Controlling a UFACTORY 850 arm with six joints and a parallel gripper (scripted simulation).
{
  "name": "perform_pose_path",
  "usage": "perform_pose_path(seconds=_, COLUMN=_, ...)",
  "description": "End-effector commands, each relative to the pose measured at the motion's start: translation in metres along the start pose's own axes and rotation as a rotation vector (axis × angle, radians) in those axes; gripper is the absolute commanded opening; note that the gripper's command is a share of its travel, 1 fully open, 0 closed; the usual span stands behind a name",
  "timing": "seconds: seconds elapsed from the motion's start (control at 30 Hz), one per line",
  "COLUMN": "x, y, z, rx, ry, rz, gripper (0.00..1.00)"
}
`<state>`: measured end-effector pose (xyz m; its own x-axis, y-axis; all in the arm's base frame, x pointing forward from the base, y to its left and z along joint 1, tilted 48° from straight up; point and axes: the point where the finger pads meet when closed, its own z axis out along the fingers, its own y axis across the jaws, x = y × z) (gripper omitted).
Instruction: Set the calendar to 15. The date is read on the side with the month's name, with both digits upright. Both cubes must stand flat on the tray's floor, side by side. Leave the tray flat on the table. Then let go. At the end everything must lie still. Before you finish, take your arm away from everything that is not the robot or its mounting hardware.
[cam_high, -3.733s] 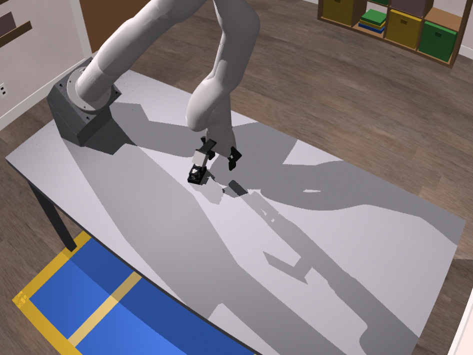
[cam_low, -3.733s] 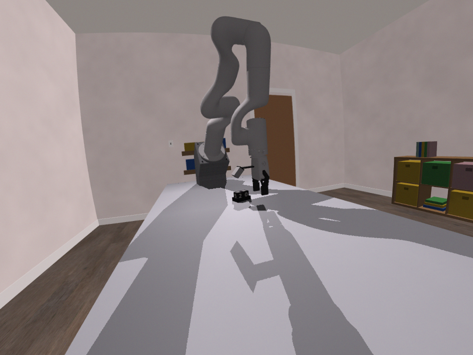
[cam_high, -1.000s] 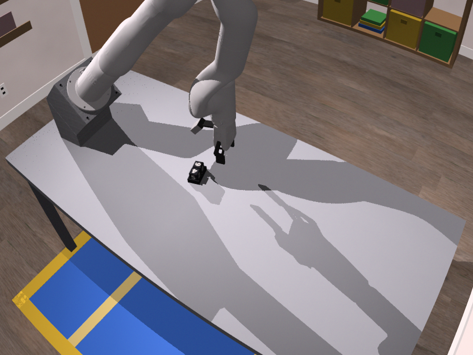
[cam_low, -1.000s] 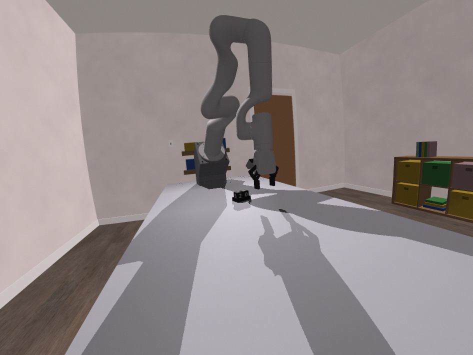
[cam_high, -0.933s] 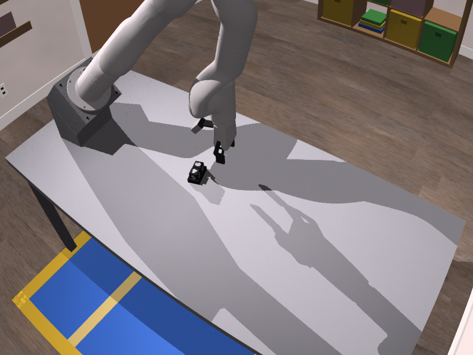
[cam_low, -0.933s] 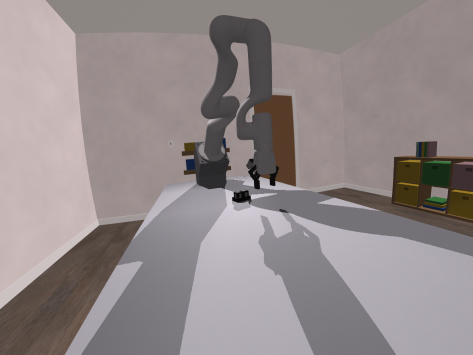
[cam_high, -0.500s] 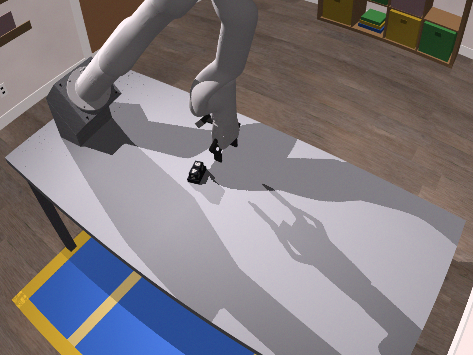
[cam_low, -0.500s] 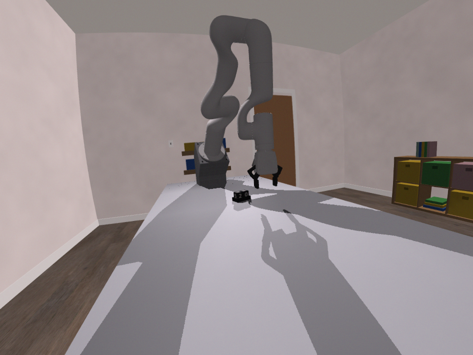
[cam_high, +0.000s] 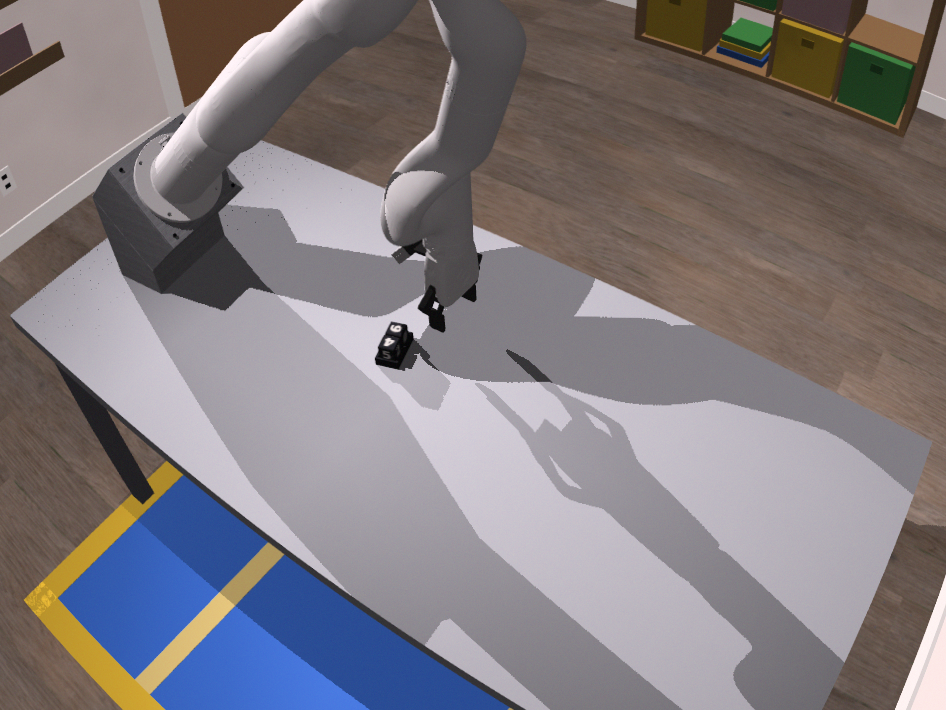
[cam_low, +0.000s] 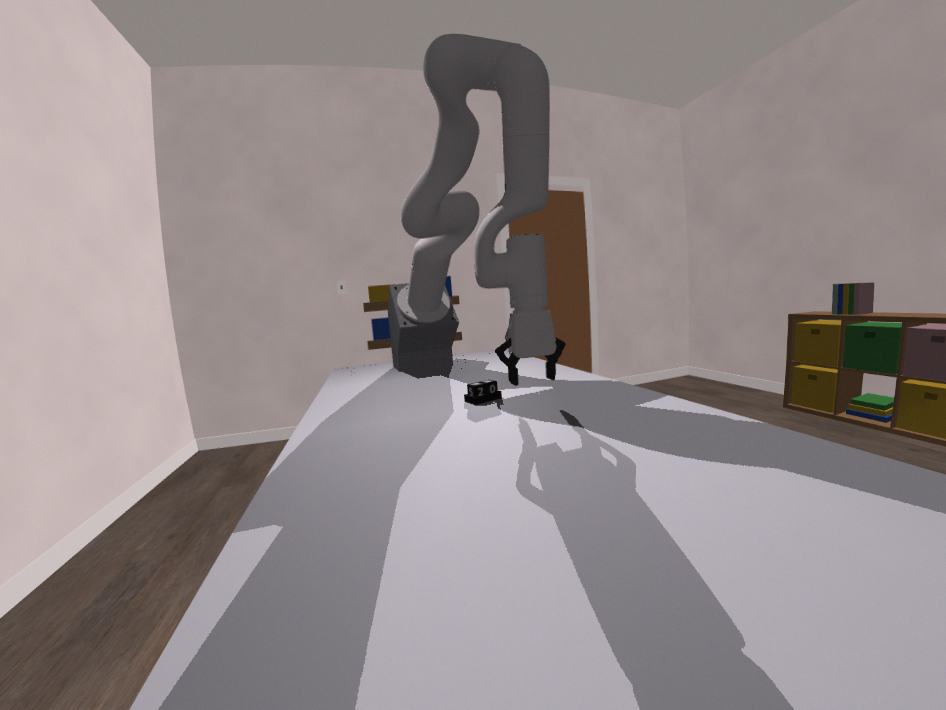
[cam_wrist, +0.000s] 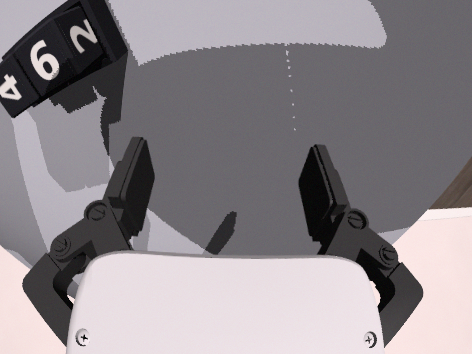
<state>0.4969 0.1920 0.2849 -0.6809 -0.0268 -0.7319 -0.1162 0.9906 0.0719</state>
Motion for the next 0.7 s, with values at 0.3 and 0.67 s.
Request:
perform_pose_path(seconds=0.3, x=-0.0009, y=0.0002, z=0.0206, rx=-0.003, ry=-0.003, rz=0.001, gripper=1.0)
perform_pose_path(seconds=0.67, x=-0.0009, y=0.0002, z=0.0206, rx=-0.003, ry=-0.003, rz=0.001, gripper=1.0)
